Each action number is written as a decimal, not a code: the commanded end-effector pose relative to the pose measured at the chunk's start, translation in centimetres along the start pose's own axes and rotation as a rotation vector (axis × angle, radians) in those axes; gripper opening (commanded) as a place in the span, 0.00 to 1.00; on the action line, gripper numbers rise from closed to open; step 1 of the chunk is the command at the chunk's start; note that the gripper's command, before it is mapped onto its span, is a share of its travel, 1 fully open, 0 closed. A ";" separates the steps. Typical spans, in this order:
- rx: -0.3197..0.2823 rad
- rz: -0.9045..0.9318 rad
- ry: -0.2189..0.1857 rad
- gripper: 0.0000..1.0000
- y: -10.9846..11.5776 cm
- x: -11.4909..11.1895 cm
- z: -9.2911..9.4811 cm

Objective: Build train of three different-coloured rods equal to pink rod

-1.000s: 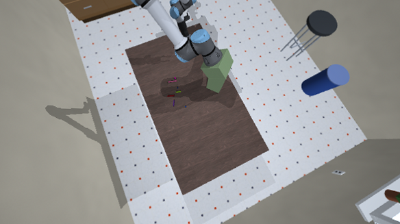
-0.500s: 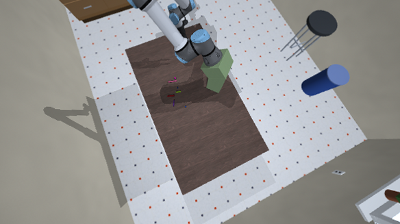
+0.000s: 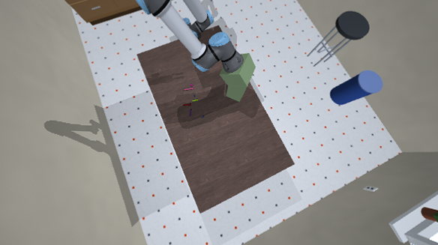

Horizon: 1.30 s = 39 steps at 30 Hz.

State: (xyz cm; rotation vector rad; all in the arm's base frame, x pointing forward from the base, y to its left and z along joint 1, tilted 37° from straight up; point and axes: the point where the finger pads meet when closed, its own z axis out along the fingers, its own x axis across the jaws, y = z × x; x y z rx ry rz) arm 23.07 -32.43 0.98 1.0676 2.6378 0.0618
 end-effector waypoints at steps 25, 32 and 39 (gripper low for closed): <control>0.137 -0.466 -0.154 1.00 19.2 3.0 5.2; 0.169 -0.575 -0.190 1.00 23.7 3.7 6.5; 0.191 -0.649 -0.216 1.00 26.8 4.2 7.3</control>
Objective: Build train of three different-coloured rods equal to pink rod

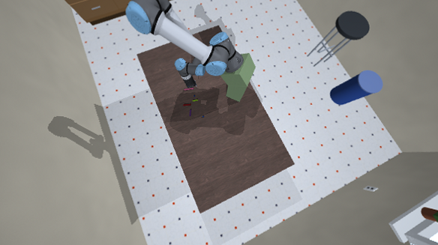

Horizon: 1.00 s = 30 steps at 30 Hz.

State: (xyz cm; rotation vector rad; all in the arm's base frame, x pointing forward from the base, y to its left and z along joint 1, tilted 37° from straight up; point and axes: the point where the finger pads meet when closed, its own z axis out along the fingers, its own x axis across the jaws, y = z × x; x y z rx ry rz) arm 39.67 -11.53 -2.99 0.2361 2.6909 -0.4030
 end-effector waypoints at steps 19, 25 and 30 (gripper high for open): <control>0.072 -0.237 -0.082 1.00 9.4 -4.3 1.1; 0.086 -0.284 -0.098 1.00 11.2 -5.2 1.4; 0.092 -0.306 -0.105 1.00 12.1 -5.5 1.4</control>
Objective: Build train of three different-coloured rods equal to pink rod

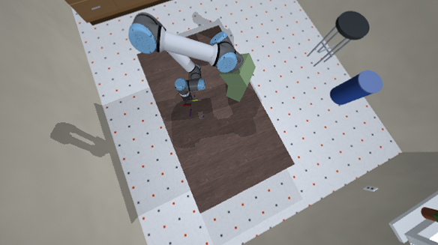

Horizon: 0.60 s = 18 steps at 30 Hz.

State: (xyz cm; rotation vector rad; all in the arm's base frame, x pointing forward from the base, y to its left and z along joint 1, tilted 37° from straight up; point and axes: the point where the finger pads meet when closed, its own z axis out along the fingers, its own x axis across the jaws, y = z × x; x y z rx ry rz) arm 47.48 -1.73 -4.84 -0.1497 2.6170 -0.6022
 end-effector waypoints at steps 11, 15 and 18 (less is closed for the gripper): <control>0.009 -0.027 -0.011 1.00 0.9 -0.8 0.0; 0.009 -0.027 -0.011 1.00 1.0 -0.8 0.0; 0.009 -0.027 -0.011 1.00 1.0 -0.8 0.0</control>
